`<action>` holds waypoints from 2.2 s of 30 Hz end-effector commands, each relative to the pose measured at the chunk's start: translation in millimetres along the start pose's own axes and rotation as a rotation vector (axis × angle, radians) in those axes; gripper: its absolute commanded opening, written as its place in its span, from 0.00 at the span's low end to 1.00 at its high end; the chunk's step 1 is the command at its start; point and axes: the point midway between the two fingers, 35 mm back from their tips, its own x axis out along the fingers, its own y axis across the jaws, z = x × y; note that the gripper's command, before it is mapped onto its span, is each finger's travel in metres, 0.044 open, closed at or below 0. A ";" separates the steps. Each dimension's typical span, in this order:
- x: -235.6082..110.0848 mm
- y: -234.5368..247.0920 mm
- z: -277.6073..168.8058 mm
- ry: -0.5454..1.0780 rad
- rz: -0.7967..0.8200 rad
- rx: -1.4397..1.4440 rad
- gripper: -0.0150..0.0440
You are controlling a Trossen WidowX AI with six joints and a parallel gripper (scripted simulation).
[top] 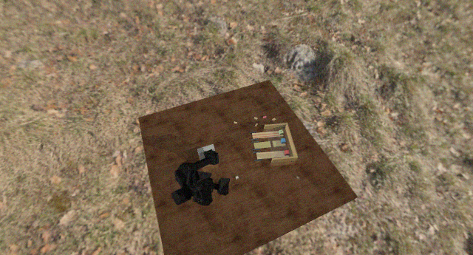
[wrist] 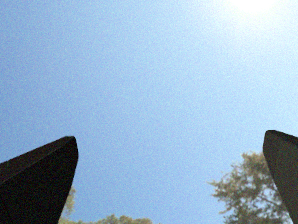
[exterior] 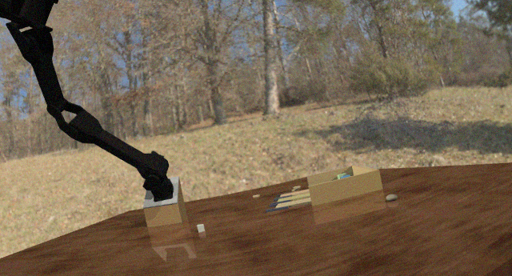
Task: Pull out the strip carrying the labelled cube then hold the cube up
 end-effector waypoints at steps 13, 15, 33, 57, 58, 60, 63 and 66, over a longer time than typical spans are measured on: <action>48.9 -140.4 -36.6 0.027 -0.233 0.007 0.93; 56.4 -169.7 -52.2 0.045 -0.284 0.000 0.93; 36.0 -378.5 -275.8 0.432 -0.752 -0.263 0.93; -244.1 -439.1 -509.8 1.417 -0.882 -1.193 0.93; -246.2 -438.9 -510.1 1.423 -0.879 -1.202 0.93; -246.2 -438.9 -510.1 1.423 -0.879 -1.202 0.93; -246.2 -438.9 -510.1 1.423 -0.879 -1.202 0.93; -246.2 -438.9 -510.1 1.423 -0.879 -1.202 0.93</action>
